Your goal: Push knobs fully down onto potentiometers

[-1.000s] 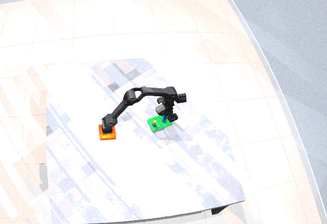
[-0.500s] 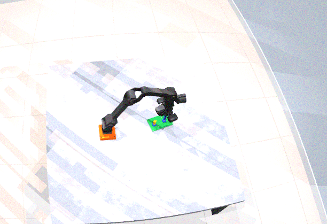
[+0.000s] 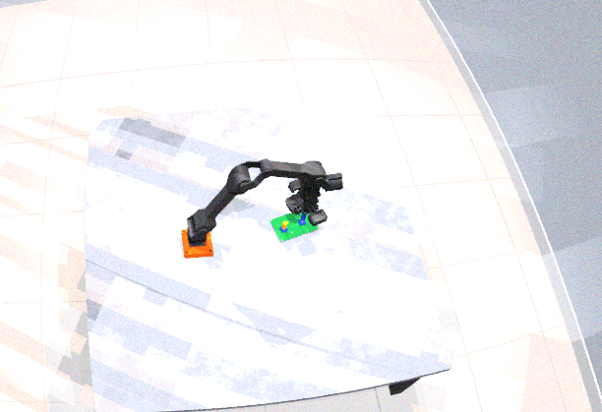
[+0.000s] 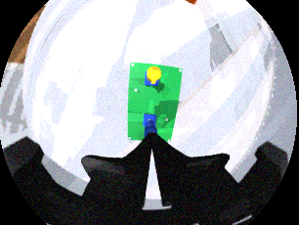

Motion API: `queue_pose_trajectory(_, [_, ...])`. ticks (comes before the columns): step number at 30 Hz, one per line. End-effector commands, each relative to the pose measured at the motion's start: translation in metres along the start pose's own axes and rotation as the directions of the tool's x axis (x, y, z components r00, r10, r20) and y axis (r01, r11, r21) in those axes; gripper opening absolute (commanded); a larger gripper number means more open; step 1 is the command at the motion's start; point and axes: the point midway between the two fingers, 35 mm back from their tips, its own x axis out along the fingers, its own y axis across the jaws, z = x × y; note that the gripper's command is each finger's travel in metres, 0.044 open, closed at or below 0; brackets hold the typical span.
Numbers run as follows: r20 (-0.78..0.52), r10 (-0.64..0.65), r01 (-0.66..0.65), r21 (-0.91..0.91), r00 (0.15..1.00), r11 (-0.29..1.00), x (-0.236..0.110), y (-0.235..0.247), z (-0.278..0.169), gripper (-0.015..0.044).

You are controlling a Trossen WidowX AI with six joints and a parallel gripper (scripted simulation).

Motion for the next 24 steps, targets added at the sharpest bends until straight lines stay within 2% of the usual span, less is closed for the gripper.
queue_pose_trajectory(1, [0.0,0.005,-0.005,0.005,1.0,1.0,0.0014,0.0005,-0.0001,0.0])
queue_pose_trajectory(24, [0.0,0.005,-0.005,0.005,1.0,1.0,0.0036,0.0005,-0.0001,0.0])
